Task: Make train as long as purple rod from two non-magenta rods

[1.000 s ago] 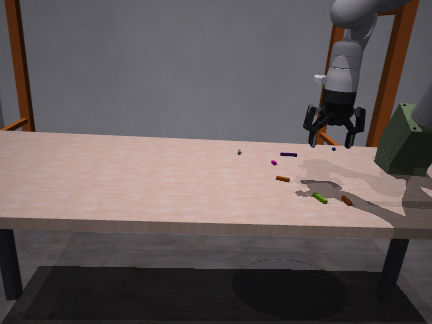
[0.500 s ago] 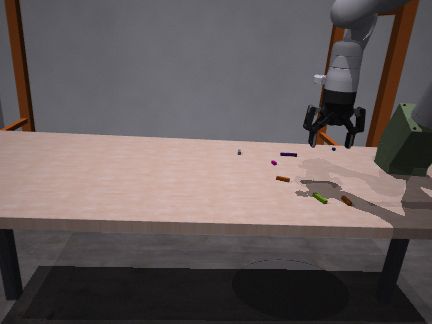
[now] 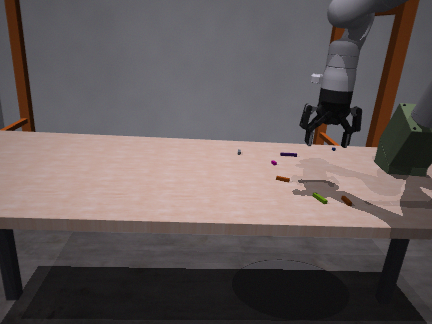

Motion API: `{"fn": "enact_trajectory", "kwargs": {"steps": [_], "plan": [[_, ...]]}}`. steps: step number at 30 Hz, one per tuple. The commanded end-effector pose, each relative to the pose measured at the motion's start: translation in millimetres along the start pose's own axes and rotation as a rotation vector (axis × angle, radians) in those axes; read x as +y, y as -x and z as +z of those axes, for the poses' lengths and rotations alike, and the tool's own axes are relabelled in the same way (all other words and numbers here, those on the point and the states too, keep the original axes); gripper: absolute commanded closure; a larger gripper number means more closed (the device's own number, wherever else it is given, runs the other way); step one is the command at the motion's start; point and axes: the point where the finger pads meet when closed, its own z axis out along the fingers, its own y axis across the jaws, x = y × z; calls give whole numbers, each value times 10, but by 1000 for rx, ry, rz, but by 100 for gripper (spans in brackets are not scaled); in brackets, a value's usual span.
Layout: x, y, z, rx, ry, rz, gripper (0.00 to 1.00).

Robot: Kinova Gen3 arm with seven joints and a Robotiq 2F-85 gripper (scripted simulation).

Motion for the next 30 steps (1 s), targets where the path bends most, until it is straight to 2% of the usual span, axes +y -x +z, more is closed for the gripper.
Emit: {"fn": "enact_trajectory", "kwargs": {"steps": [1,4,13,14,16,17,30], "plan": [[-174,-134,-5,2,-14,55,0],[-428,-408,-4,8,-25,136,0],[-857,-1068,-12,16,-37,308,0],[-890,-1148,-8,17,-37,327,0],[-890,-1148,-8,17,-37,327,0],[-974,-1345,-10,18,-37,374,0],[-1195,-2401,-4,12,-23,614,0]]}}
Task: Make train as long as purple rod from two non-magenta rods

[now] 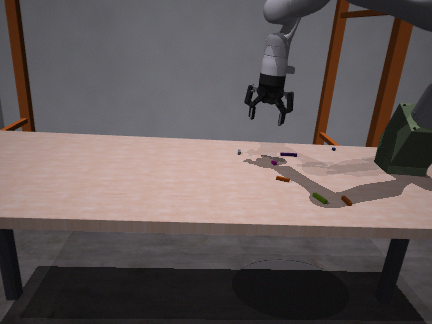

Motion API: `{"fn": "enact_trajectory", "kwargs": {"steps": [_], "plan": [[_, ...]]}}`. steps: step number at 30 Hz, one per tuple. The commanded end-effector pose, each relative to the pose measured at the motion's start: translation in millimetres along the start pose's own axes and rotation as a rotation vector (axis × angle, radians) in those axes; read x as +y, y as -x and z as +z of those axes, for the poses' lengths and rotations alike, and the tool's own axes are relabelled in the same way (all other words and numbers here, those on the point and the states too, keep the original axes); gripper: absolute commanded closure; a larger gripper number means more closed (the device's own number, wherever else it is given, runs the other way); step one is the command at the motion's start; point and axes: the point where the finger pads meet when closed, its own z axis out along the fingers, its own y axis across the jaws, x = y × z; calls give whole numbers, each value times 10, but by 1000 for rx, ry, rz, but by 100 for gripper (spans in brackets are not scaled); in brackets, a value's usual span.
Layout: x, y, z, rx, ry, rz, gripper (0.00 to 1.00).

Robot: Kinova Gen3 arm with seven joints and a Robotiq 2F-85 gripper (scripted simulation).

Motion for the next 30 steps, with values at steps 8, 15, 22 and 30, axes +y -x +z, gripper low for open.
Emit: {"fn": "enact_trajectory", "kwargs": {"steps": [8,15,22,30], "plan": [[-454,-805,54,4,33,203,0],[-518,-931,52,1,38,236,0],[-518,-931,52,1,38,236,0],[-518,-931,52,1,38,236,0]]}}
